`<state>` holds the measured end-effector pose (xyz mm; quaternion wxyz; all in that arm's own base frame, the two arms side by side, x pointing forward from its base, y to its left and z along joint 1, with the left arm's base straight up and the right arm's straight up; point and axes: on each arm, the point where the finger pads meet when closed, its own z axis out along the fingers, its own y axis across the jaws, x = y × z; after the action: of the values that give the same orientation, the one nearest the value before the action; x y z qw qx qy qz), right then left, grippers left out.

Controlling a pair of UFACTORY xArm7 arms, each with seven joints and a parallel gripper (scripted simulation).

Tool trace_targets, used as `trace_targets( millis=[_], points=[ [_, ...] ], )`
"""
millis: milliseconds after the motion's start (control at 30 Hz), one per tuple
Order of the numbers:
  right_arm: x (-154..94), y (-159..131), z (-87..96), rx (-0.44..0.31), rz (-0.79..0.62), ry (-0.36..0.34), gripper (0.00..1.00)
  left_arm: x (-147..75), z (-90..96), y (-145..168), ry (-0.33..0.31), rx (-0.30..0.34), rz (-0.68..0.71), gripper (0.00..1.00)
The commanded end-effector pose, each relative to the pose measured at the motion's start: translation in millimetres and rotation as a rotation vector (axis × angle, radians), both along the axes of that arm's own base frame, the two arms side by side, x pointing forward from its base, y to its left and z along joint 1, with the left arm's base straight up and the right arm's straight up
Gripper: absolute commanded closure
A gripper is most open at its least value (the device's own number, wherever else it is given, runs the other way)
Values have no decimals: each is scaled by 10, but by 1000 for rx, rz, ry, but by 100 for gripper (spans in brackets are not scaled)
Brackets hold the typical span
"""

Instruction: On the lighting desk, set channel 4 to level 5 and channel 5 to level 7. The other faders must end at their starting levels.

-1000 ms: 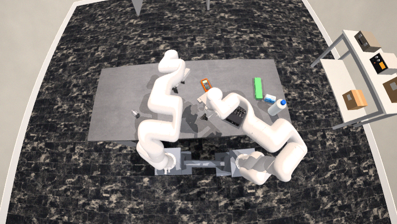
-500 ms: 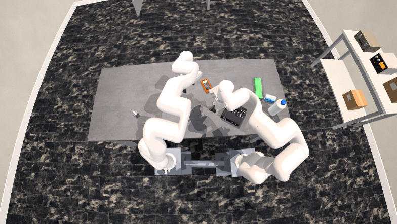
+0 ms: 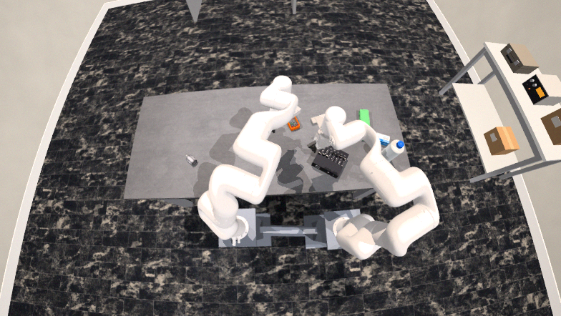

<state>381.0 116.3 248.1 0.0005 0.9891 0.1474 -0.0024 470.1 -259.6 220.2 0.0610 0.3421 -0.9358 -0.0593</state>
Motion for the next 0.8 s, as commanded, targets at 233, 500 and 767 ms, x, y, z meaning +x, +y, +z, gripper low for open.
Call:
trace_targets(
  millis=[233, 500, 767],
  points=[
    [126, -453, 19, 1, -117, -5, 0, 12, 14, -32, -7, -1, -8, 0],
    [175, -824, 19, 1, -211, -5, 0, 12, 14, -32, -7, -1, -8, 0],
    [190, -1186, 19, 1, -301, -5, 0, 12, 14, -32, -7, -1, -8, 0]
  ],
)
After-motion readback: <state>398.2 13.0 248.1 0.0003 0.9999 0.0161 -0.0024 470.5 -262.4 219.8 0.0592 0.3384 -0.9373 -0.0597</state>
